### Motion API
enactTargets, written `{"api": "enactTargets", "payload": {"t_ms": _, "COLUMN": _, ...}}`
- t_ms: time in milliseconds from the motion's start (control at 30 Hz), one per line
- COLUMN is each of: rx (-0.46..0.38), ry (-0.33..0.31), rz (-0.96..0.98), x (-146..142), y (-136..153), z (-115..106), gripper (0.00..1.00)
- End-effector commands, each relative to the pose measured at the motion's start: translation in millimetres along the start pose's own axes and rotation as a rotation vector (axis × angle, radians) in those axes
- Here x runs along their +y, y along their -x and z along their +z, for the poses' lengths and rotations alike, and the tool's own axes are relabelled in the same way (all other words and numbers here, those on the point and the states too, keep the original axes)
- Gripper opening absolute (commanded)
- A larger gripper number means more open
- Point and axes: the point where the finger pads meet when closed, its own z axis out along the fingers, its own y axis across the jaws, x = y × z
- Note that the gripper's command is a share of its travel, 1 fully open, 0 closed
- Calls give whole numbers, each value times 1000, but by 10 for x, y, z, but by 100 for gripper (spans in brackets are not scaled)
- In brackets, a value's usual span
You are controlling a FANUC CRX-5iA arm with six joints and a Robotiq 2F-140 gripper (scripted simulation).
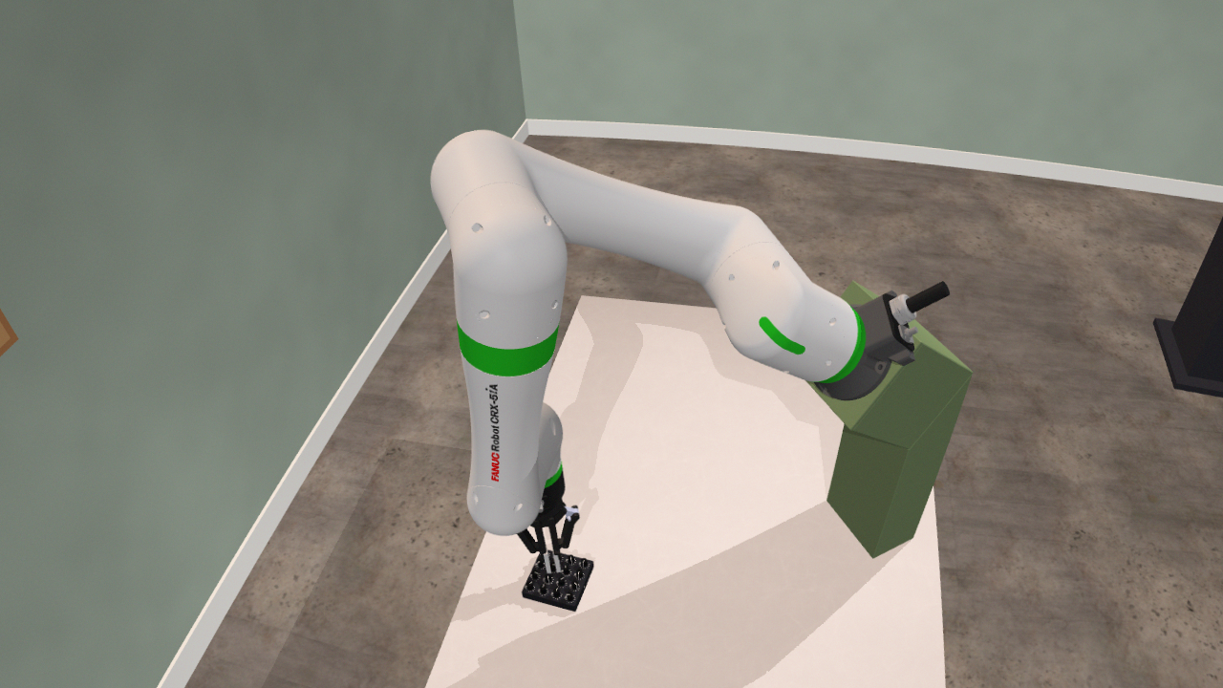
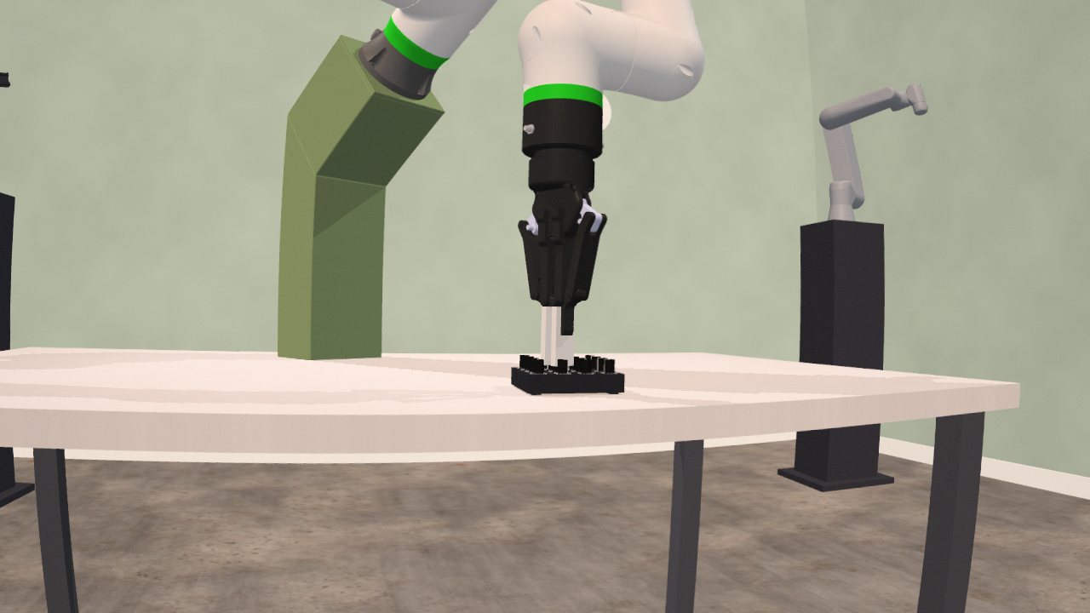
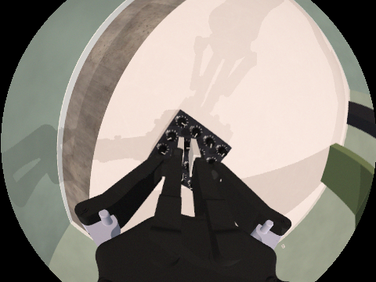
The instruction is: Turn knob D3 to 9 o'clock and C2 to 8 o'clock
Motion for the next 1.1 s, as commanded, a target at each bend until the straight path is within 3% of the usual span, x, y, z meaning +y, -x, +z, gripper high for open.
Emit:
{"api": "enactTargets", "payload": {"t_ms": 0, "rx": -10, "ry": -5, "rz": -86, "x": 0, "y": -2, "z": 0, "gripper": 5}}
{"api": "enactTargets", "payload": {"t_ms": 1067, "rx": -8, "ry": -8, "rz": -801, "x": 0, "y": -2, "z": 0, "gripper": 5}}
